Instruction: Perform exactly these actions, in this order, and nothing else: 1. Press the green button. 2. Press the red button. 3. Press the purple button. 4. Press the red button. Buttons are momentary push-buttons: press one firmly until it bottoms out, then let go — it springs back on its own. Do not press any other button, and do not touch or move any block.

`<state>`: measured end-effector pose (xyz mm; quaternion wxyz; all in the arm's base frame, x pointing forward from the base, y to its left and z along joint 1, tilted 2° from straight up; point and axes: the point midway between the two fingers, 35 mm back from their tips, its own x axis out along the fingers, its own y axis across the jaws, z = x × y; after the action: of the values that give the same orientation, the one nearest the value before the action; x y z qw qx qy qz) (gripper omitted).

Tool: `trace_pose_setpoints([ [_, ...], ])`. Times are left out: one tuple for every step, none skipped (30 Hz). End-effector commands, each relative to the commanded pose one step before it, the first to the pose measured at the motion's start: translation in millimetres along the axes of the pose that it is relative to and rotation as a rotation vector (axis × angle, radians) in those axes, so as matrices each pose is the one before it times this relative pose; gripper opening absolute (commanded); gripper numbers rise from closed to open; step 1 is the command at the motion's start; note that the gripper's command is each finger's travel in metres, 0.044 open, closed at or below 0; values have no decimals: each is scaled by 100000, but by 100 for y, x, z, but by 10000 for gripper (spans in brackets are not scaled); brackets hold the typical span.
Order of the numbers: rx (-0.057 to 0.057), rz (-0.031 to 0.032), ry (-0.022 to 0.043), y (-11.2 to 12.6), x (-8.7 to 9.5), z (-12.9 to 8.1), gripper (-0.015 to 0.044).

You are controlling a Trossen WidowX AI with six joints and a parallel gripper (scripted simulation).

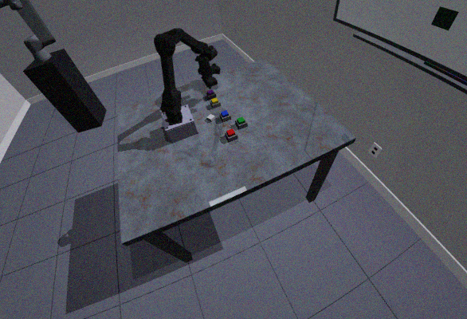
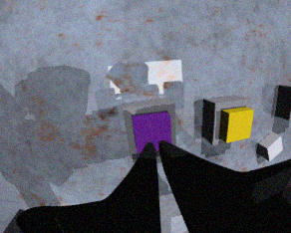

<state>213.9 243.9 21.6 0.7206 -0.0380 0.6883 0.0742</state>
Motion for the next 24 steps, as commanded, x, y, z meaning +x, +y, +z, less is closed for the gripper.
trace_pose_setpoints([
  [535, -342, 402, -72, 782, -99, 20],
  [0, -1, 1, 1, 162, 1, 20],
  [0, -1, 1, 0, 162, 0, 20],
  [0, -1, 1, 0, 162, 0, 20],
  [0, -1, 1, -1, 162, -1, 20],
  [0, -1, 1, -1, 162, -2, 20],
  [0, -1, 1, -2, 161, -2, 20],
  [0, -1, 1, -3, 161, -3, 20],
  [0, -1, 1, -3, 161, -4, 20],
  [0, -1, 1, -4, 161, -5, 20],
  [0, -1, 1, -4, 160, -5, 20],
  [0, -1, 1, -5, 160, -6, 20],
  [0, -1, 1, -6, 160, -7, 20],
  [0, -1, 1, -5, 129, -6, 20],
  [0, -1, 1, -3, 78, -4, 20],
  [0, 0, 0, -1, 26, -1, 20],
  [0, 0, 0, 0, 0, 0, 20],
  [0, 0, 0, 0, 0, 0, 20],
  [0, 0, 0, 0, 0, 0, 20],
  [0, 0, 0, 0, 0, 0, 20],
  [0, 0, 0, 0, 0, 0, 20],
  [0, 0, 0, 0, 0, 0, 20],
  [0, 0, 0, 0, 0, 0, 20],
  [0, 0, 0, 0, 0, 0, 20],
])
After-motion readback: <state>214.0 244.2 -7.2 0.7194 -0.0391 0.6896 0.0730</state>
